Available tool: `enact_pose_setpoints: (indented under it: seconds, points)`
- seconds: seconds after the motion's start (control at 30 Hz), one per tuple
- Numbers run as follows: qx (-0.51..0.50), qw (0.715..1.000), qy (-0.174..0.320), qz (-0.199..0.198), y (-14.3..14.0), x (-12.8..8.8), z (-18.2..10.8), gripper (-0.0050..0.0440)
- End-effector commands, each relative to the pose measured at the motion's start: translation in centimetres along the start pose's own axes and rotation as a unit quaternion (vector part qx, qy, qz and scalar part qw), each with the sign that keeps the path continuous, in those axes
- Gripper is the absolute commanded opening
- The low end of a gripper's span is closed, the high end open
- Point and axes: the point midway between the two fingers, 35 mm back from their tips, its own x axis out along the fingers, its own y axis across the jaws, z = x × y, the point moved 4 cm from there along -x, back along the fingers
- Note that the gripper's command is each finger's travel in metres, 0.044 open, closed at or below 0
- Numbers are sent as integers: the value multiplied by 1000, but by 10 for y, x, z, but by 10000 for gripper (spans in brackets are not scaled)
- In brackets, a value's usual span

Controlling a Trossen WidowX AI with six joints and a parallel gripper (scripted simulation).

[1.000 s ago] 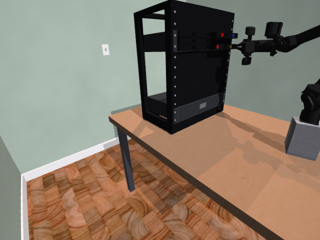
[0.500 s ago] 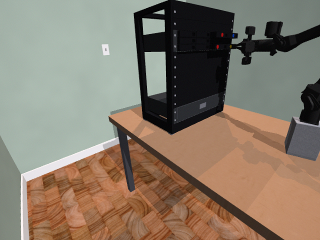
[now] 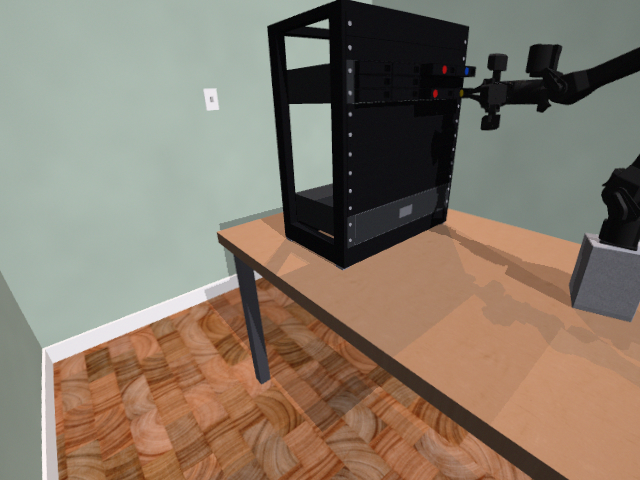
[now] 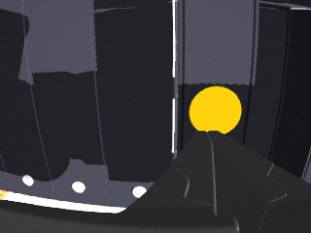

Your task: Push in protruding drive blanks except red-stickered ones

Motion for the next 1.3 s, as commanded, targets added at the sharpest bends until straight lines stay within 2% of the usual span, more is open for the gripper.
enact_pose_setpoints:
  seconds: [0.0,0.63,0.83,1.27]
  points:
    - [-1,1000,2,-15,-12,2,-1,0]
    - [-1,1000,2,-15,-12,2,-1,0]
    - [-1,1000,2,-15,-15,11,-1,0]
    - [-1,1000,2,-15,-15,12,-1,0]
